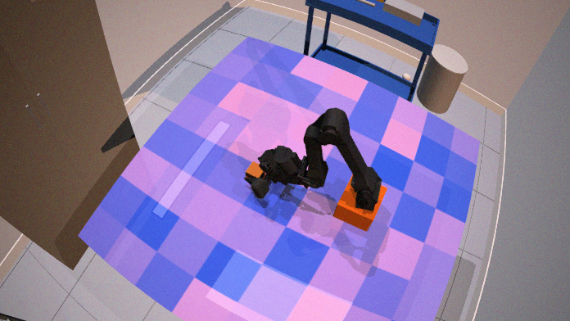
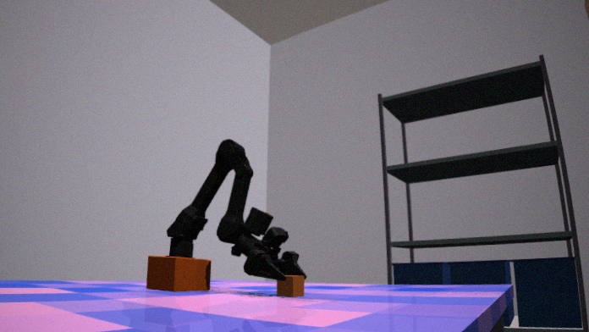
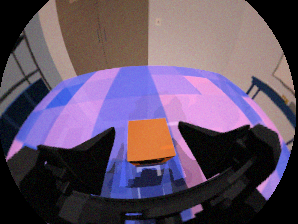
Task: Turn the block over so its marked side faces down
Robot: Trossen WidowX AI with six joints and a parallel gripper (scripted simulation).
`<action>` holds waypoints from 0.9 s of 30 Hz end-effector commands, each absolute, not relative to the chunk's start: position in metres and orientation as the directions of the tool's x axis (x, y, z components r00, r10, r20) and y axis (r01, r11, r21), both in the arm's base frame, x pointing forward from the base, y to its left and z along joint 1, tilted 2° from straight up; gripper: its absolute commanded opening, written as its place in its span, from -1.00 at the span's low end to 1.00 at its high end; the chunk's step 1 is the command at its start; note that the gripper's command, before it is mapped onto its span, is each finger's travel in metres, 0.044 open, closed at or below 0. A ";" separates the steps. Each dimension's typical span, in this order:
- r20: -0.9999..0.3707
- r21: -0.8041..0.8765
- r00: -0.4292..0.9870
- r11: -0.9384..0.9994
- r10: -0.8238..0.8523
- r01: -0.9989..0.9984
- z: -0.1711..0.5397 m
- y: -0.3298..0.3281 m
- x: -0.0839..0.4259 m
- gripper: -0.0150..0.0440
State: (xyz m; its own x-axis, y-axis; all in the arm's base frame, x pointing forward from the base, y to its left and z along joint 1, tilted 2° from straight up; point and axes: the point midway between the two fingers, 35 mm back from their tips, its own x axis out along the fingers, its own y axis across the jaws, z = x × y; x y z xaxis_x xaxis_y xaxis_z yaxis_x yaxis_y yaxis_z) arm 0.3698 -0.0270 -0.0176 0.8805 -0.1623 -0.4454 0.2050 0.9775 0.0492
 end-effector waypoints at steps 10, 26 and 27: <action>-0.444 0.043 0.880 0.978 -0.167 0.206 -0.017 -0.028 0.370 1.00; -0.449 0.042 0.878 0.978 -0.166 0.206 -0.017 -0.028 0.370 1.00; -0.465 0.042 0.870 0.978 -0.163 0.206 -0.017 -0.028 0.372 1.00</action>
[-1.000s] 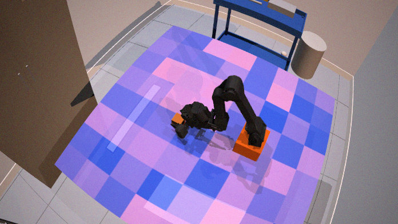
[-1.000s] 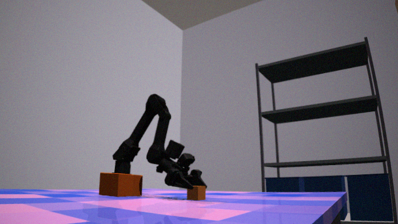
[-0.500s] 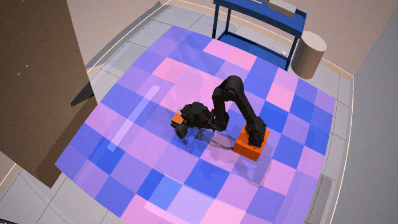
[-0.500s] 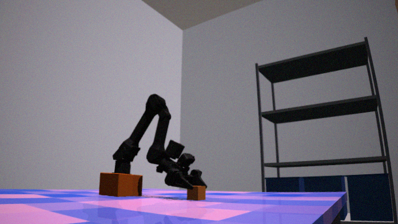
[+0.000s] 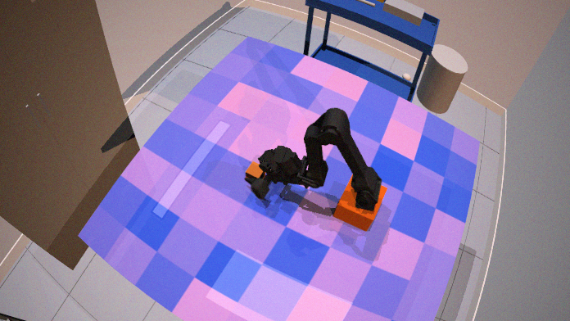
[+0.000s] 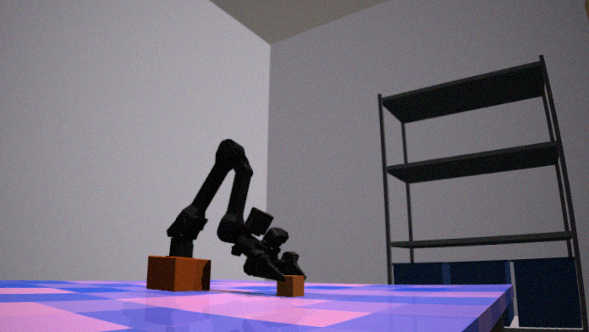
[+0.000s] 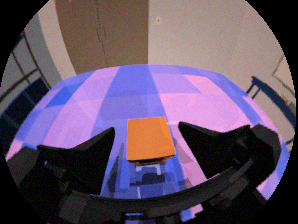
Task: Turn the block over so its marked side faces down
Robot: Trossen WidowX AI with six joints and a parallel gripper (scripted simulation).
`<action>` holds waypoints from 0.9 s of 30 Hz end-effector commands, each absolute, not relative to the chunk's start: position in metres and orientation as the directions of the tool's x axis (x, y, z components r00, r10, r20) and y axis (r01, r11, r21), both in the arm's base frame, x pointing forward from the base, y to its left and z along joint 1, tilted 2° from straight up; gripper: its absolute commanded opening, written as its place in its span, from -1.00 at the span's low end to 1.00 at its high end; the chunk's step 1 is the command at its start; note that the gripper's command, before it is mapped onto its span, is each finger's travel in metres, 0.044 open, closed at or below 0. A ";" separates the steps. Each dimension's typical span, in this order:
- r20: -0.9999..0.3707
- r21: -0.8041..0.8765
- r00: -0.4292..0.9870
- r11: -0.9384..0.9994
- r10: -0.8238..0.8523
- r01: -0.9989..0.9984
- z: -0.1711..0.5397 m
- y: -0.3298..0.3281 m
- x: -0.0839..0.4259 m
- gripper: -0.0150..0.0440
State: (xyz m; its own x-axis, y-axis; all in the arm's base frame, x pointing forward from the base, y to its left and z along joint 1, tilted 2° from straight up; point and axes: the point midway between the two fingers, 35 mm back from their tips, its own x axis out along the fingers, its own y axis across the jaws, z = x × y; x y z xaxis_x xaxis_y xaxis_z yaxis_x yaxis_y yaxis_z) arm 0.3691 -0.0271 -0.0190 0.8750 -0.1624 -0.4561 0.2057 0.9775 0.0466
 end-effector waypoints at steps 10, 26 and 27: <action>-0.743 0.040 0.660 0.978 -0.107 0.203 0.022 -0.027 0.370 1.00; -0.823 0.044 0.563 0.977 -0.082 0.207 0.049 -0.026 0.348 1.00; -0.823 0.044 0.563 0.977 -0.082 0.207 0.049 -0.026 0.348 1.00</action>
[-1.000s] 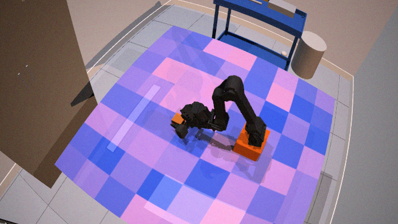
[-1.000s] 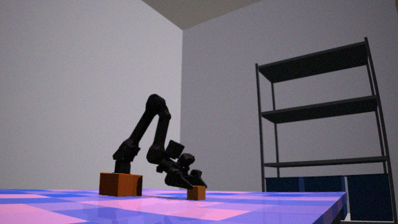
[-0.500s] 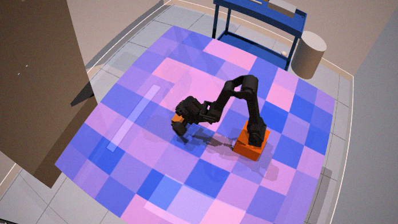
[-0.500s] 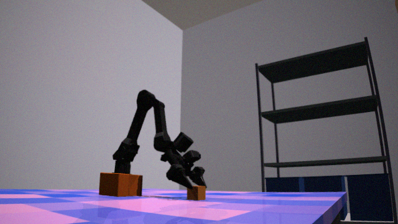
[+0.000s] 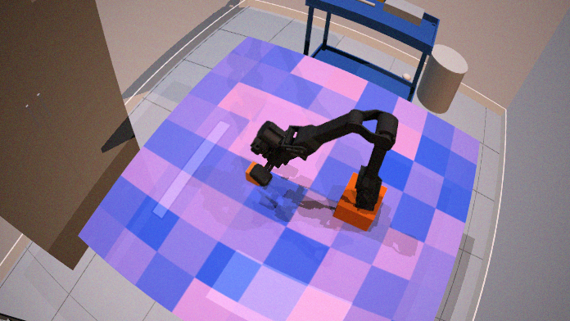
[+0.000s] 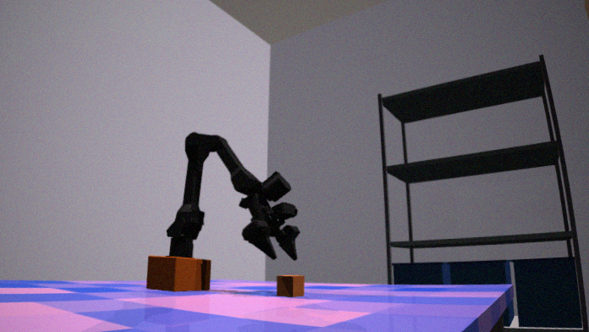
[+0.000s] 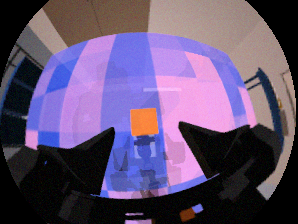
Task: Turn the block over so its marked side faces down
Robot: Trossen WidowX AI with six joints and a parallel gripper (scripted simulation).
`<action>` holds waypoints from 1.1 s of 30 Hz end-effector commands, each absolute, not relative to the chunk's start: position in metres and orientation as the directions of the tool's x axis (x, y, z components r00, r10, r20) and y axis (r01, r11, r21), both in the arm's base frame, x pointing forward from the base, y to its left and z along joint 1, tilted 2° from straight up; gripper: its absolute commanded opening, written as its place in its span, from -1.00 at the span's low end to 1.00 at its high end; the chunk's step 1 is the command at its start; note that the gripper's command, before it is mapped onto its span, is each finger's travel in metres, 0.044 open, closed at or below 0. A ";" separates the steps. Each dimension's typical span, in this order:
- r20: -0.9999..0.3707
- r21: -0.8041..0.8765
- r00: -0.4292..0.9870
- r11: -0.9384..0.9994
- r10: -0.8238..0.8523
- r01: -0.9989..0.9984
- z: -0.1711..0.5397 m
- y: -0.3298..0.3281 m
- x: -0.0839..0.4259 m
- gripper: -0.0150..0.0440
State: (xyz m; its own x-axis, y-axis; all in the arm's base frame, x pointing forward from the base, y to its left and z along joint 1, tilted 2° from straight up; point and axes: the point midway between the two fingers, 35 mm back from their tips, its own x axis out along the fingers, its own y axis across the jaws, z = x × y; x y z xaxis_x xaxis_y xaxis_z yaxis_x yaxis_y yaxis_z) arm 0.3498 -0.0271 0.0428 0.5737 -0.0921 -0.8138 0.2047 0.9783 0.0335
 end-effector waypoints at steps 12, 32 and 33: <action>-0.966 0.038 0.259 0.978 -0.017 0.205 0.062 -0.031 0.376 1.00; -0.998 0.042 0.056 0.978 0.031 0.206 0.040 -0.032 0.383 1.00; -0.998 0.042 0.056 0.978 0.031 0.206 0.037 -0.032 0.383 1.00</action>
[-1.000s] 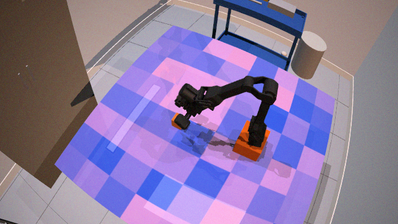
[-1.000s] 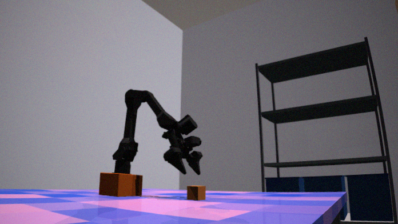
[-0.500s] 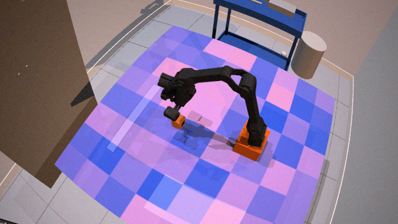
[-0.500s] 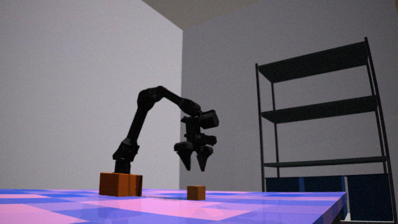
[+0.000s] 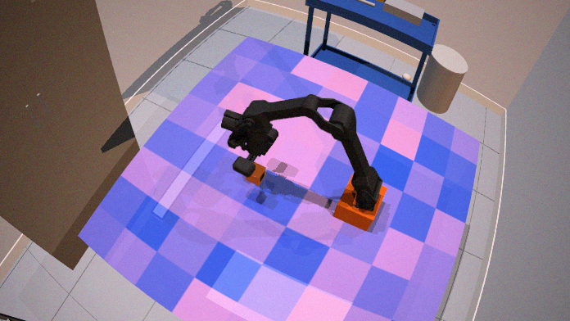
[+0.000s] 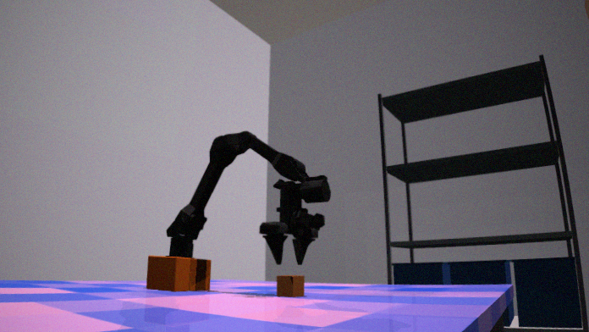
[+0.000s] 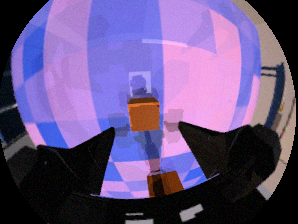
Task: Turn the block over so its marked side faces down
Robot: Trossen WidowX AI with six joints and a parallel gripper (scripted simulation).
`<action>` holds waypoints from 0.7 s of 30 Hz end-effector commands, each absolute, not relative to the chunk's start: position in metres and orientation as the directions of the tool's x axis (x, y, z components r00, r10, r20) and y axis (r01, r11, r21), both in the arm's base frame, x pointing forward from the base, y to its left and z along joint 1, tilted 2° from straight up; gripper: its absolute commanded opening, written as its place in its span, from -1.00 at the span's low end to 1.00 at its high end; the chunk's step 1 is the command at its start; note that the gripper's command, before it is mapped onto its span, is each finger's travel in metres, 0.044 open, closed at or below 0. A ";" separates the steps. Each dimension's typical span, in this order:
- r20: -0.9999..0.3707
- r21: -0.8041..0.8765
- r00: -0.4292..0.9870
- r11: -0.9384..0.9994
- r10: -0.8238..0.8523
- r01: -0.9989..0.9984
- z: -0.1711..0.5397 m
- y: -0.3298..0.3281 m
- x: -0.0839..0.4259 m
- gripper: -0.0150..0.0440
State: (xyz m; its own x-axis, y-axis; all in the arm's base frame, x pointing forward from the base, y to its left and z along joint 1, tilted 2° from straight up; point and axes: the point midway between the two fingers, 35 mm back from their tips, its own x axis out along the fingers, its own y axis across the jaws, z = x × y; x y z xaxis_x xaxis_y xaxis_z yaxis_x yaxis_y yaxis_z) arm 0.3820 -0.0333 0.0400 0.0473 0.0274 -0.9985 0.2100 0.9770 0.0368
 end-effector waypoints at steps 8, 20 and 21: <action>-0.998 0.042 0.056 0.978 0.031 0.206 0.021 -0.031 0.383 1.00; -0.998 0.042 0.056 0.978 0.031 0.206 0.001 -0.031 0.384 1.00; -0.998 0.042 0.056 0.978 0.031 0.206 0.000 -0.031 0.384 1.00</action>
